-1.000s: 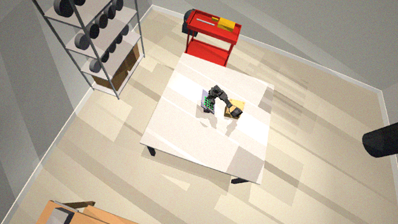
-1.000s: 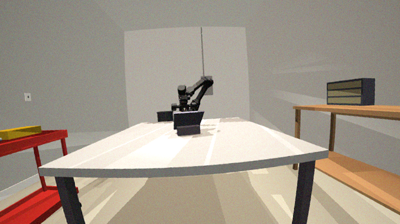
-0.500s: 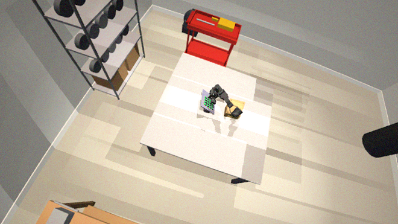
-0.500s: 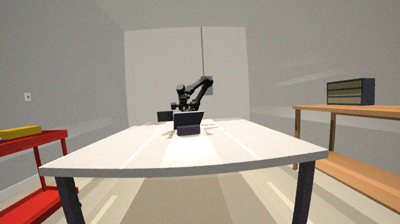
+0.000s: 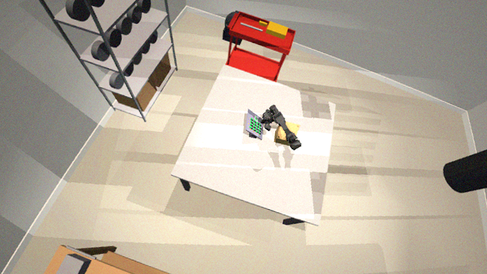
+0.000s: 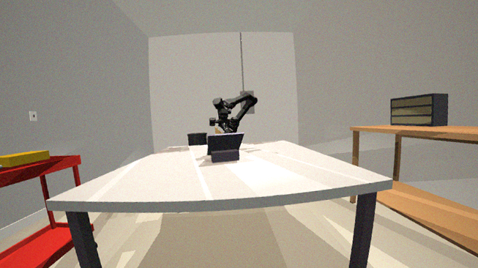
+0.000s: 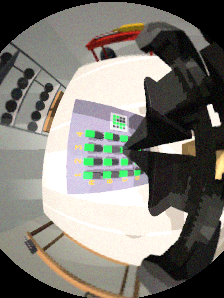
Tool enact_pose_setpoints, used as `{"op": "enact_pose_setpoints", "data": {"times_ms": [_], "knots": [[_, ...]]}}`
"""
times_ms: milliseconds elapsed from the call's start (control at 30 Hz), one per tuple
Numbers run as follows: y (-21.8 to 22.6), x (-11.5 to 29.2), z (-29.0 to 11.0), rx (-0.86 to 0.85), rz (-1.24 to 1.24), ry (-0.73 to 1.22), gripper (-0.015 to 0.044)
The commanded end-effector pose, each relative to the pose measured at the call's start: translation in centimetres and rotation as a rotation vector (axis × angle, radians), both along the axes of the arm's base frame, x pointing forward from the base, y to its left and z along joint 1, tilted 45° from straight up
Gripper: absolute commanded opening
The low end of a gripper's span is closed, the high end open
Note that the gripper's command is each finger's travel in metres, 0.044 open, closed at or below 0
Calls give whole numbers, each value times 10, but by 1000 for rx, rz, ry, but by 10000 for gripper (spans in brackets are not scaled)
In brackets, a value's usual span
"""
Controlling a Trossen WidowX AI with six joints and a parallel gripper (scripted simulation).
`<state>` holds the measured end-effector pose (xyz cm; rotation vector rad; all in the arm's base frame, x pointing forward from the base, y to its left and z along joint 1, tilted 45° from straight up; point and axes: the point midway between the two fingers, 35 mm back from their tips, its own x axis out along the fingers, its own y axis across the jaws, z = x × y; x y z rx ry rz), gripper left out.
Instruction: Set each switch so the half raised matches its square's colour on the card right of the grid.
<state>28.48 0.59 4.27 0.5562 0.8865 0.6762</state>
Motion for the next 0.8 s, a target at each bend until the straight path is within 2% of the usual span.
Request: {"op": "enact_pose_setpoints", "data": {"times_ms": [0,167,767], "knots": [[23,-31,3,6,4,9,0],[42,-61,2,10,3,10,0],[76,-42,-20,21,-16,-9,0]]}}
